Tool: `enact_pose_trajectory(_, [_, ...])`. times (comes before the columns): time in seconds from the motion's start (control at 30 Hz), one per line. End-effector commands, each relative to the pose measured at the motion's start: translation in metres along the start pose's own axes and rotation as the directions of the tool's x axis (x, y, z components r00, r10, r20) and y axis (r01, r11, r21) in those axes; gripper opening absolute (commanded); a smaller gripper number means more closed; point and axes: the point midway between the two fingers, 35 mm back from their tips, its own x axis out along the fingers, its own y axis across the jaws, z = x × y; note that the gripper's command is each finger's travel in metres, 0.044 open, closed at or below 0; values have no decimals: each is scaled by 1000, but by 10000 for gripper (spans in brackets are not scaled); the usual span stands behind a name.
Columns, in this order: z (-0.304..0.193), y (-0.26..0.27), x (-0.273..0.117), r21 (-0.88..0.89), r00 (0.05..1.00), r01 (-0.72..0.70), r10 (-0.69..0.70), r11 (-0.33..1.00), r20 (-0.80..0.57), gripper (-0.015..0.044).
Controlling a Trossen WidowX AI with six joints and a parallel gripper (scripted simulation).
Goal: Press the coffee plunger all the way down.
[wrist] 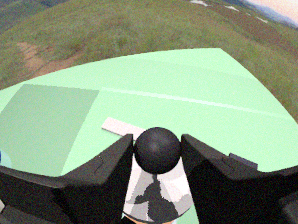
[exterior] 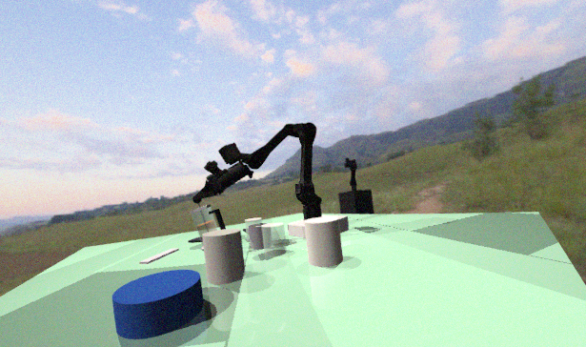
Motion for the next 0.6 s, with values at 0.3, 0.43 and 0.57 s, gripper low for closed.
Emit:
enact_pose_trajectory(0.3, [-5,0,4,10,1000,1,-1,1000,-21,123])
enact_pose_trajectory(0.43, [-5,0,4,10,1000,1,-1,1000,-21,123])
enact_pose_trajectory(0.57, [-5,0,4,10,1000,1,-1,1000,-21,123])
